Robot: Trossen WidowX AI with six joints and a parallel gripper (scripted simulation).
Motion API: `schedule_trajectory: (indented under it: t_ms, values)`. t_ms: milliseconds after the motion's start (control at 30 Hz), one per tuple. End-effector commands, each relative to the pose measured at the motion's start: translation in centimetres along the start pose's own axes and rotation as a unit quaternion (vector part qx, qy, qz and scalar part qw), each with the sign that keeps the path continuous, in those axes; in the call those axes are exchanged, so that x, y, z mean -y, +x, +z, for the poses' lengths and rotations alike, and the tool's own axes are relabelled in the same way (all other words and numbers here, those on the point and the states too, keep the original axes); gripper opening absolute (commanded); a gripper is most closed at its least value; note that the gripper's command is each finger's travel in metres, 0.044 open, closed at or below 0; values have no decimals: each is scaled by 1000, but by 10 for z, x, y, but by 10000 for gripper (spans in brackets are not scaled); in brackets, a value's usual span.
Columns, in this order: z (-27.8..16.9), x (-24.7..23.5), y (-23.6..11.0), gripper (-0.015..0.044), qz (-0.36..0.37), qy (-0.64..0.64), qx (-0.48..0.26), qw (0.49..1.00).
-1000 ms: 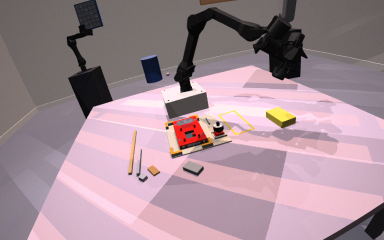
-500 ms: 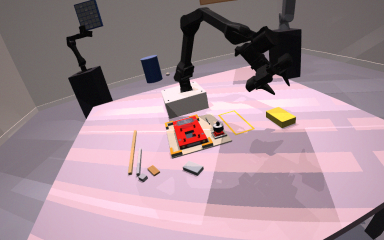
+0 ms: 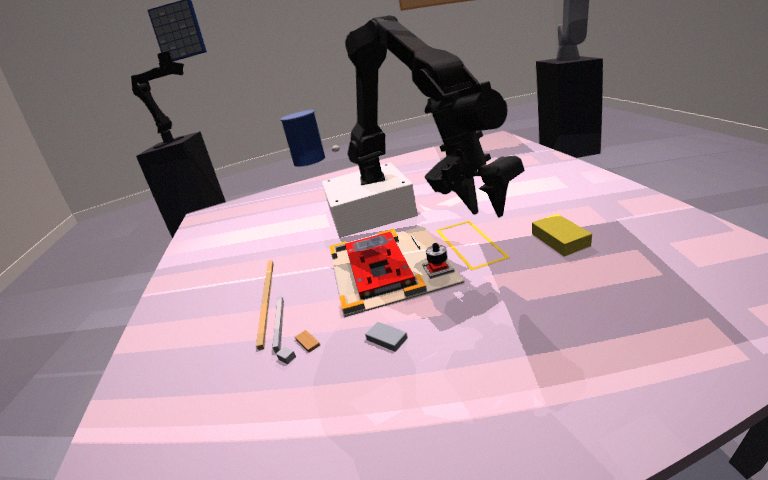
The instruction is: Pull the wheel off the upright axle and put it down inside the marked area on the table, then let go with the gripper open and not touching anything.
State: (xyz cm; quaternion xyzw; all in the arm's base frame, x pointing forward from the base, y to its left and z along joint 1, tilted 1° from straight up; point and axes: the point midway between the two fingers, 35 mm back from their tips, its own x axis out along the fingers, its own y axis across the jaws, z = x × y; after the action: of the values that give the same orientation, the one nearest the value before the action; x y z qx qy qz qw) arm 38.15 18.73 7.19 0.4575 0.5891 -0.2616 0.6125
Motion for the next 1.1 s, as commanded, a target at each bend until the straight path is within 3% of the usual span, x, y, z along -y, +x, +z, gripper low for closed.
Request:
schedule_trajectory:
  t_ms: [0,233,500,933,1067]
  values:
    - [26,20,-6,300,-34,58,31,997]
    - [68,58,-19,300,-96,155,85,980]
    - [68,61,-18,300,-98,157,86,979]
    - [77,77,49,300,-98,157,86,979]
    - [78,79,53,300,-98,157,86,979]
